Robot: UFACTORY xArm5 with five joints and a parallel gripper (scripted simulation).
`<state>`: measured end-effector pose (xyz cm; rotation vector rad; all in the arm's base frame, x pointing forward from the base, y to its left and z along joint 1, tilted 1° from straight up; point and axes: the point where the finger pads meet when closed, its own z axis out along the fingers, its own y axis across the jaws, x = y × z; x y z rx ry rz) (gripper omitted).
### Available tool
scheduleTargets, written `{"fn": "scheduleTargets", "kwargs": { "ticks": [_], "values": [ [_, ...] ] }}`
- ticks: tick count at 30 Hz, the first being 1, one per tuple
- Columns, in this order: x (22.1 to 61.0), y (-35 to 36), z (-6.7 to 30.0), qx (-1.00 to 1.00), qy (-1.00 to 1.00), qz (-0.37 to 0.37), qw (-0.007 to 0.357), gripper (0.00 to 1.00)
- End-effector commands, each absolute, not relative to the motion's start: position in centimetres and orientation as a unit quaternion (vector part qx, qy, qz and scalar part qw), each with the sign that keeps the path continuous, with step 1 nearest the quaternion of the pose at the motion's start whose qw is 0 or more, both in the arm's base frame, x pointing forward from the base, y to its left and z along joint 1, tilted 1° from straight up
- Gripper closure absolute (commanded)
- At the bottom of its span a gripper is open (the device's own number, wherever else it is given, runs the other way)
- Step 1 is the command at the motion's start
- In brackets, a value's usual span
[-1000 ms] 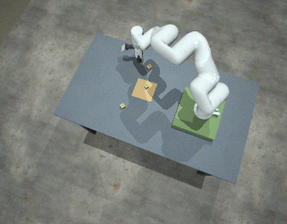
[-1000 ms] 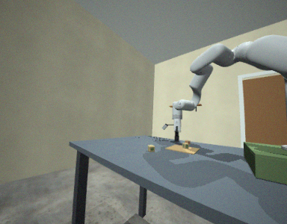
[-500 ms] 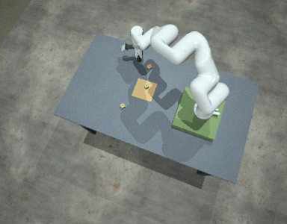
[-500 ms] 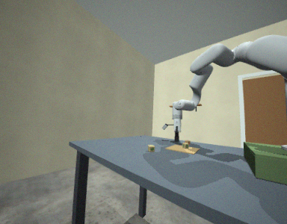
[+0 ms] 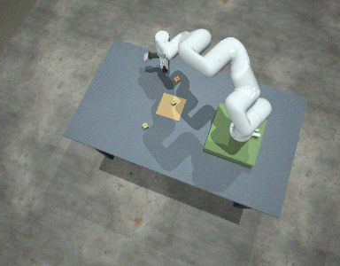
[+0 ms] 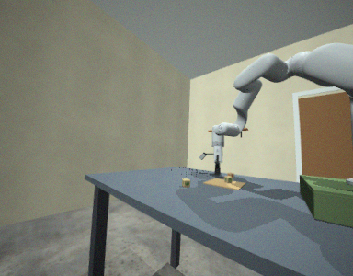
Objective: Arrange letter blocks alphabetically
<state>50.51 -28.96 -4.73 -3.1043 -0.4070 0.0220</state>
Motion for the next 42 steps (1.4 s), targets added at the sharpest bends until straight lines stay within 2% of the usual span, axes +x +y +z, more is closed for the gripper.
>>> {"fn": "scheduleTargets", "kwargs": {
  "ticks": [1,28,42],
  "values": [
    [50.7,-29.0,-4.5,-0.991,-0.130,0.005,0.004,0.79],
    [50.7,-29.0,-4.2,-0.991,-0.130,0.005,0.004,0.79],
    [50.8,-29.1,3.9,-0.991,-0.130,0.005,0.004,0.79]
  ]
}}
